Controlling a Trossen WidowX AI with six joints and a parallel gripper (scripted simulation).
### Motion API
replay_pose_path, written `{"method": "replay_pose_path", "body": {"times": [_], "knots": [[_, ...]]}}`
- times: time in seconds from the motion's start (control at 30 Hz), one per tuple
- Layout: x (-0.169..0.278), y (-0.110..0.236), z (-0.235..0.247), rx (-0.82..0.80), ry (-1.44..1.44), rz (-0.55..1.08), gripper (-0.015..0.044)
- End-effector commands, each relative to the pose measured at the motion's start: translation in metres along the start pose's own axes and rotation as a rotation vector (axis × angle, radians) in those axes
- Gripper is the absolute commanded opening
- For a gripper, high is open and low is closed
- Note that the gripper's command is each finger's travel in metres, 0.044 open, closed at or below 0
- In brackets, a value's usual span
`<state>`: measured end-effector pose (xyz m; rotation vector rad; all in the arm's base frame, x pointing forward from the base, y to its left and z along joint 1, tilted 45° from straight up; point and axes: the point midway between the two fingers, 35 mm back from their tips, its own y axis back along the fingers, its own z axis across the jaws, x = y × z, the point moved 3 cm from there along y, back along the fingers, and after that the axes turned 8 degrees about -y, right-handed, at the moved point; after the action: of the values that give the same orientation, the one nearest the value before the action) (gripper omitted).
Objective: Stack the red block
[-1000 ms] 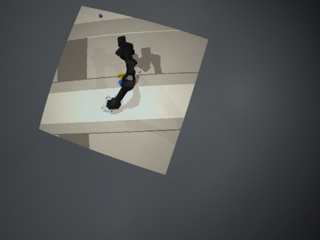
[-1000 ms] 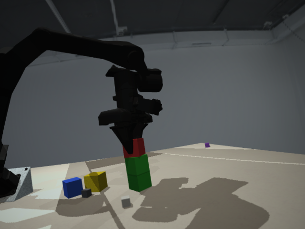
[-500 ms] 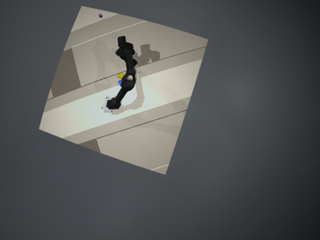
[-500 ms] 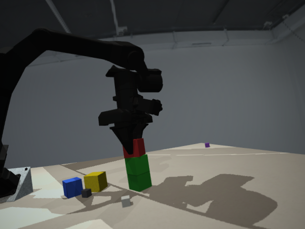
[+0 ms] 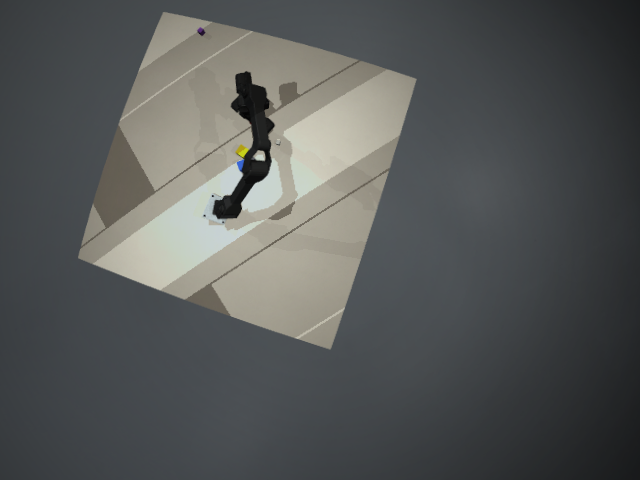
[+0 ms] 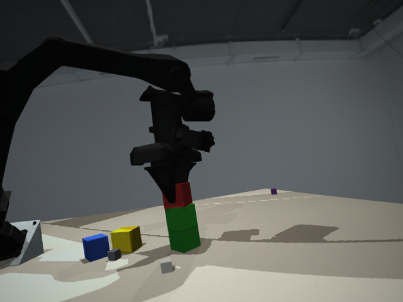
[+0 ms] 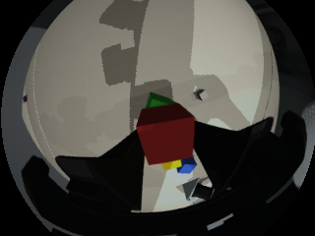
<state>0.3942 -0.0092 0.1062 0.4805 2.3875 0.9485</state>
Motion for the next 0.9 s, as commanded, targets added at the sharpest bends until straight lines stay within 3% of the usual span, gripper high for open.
{"method": "replay_pose_path", "body": {"times": [0.0, 0.17, 0.87], "knots": [[0.0001, -0.0004, 0.0001, 0.000, 0.000, 0.000, 0.0315], [0.0001, -0.0004, 0.0001, 0.000, 0.000, 0.000, 0.0440], [0.0001, -0.0004, 0.0001, 0.000, 0.000, 0.000, 0.0440]]}}
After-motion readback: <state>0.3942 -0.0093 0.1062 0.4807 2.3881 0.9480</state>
